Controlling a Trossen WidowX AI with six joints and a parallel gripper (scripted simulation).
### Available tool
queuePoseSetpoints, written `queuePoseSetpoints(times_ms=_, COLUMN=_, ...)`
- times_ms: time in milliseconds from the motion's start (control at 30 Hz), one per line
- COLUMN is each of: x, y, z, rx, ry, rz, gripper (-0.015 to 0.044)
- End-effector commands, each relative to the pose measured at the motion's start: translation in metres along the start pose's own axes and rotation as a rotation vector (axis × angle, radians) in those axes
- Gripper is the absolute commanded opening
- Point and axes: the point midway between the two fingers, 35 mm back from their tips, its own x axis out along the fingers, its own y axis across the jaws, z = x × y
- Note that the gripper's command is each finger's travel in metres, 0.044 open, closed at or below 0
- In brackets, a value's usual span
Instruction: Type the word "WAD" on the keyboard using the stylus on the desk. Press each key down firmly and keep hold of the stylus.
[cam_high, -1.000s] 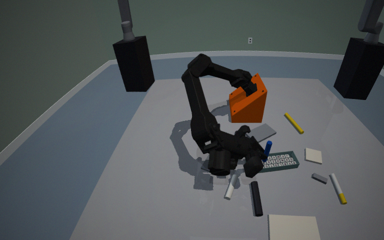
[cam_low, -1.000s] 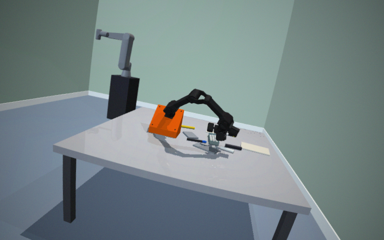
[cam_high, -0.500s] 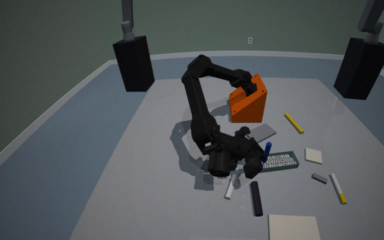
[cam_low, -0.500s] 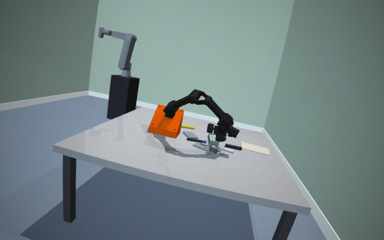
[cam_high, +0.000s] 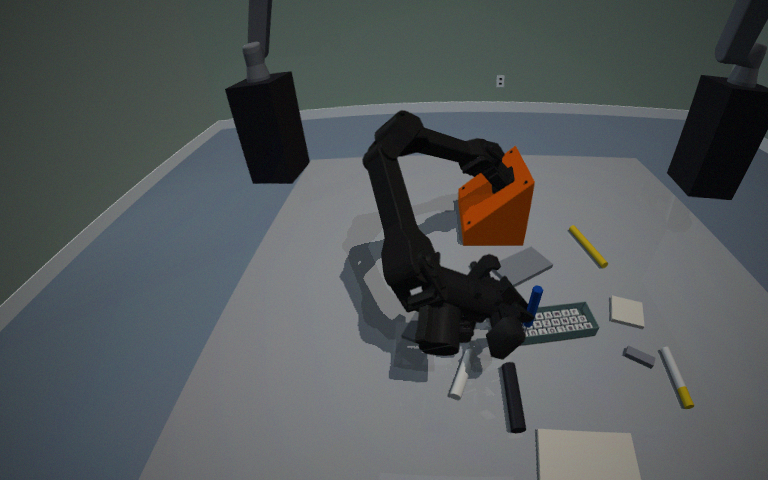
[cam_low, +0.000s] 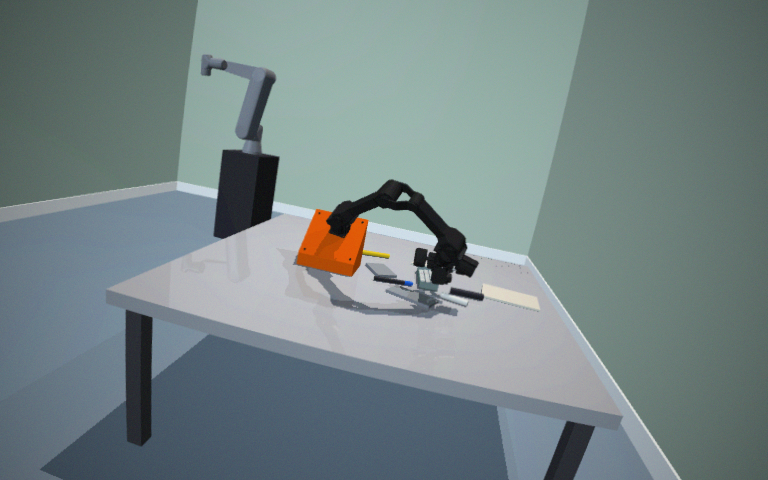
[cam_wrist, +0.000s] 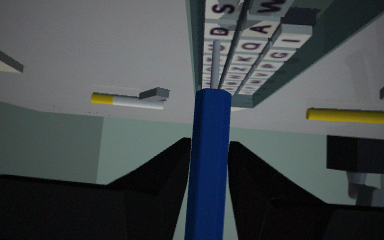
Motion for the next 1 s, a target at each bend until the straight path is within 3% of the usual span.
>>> queuePoseSetpoints(times_ms=0, x=0.0005, y=0.0002, z=0.0028, rx=-0.002, ry=-0.005, rz=0.001, gripper=0.0081)
queuePoseSetpoints(times_ms=967, x=0.0030, y=0.0002, z=0.0071, rx=-0.002, ry=-0.005, rz=0.001, gripper=0.0081)
